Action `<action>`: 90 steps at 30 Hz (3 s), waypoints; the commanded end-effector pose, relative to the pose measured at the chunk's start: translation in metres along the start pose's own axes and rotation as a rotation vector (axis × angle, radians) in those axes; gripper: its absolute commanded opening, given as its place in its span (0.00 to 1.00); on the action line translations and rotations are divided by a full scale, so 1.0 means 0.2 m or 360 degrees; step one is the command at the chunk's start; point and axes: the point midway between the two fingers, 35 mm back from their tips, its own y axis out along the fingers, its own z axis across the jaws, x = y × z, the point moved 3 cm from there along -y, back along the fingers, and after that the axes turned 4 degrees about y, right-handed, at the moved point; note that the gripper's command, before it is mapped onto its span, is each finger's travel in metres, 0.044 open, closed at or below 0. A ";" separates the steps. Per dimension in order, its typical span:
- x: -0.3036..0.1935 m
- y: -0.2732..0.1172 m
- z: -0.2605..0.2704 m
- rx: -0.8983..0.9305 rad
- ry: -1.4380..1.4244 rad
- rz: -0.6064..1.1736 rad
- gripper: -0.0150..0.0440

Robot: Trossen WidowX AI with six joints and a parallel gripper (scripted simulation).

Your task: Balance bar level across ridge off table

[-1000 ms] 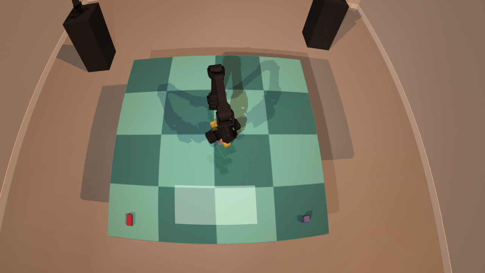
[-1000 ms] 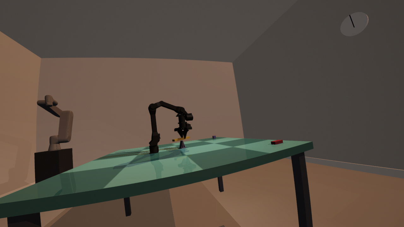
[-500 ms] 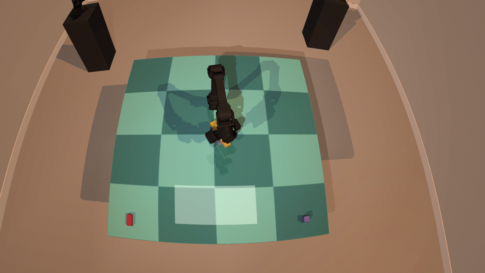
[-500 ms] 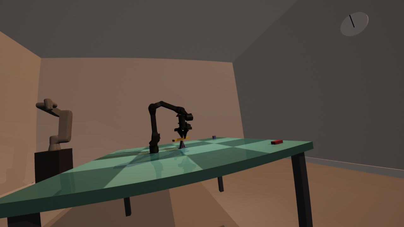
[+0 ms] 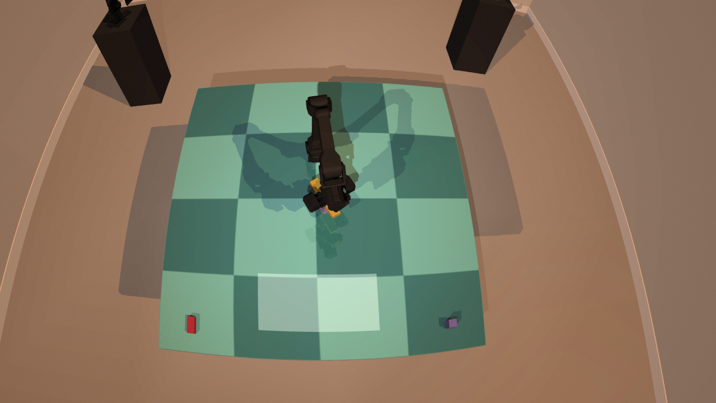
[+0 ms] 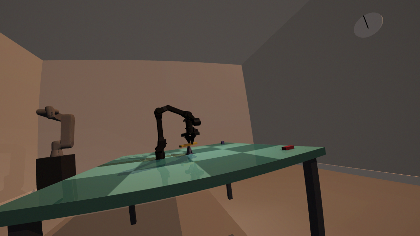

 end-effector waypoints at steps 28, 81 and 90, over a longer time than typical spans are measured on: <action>0.00 0.01 0.00 0.0007 0.0004 -0.0003 0.25; 0.00 0.04 0.00 0.0007 0.0004 -0.0003 0.25; 0.00 0.04 0.00 0.0007 0.0004 -0.0003 0.25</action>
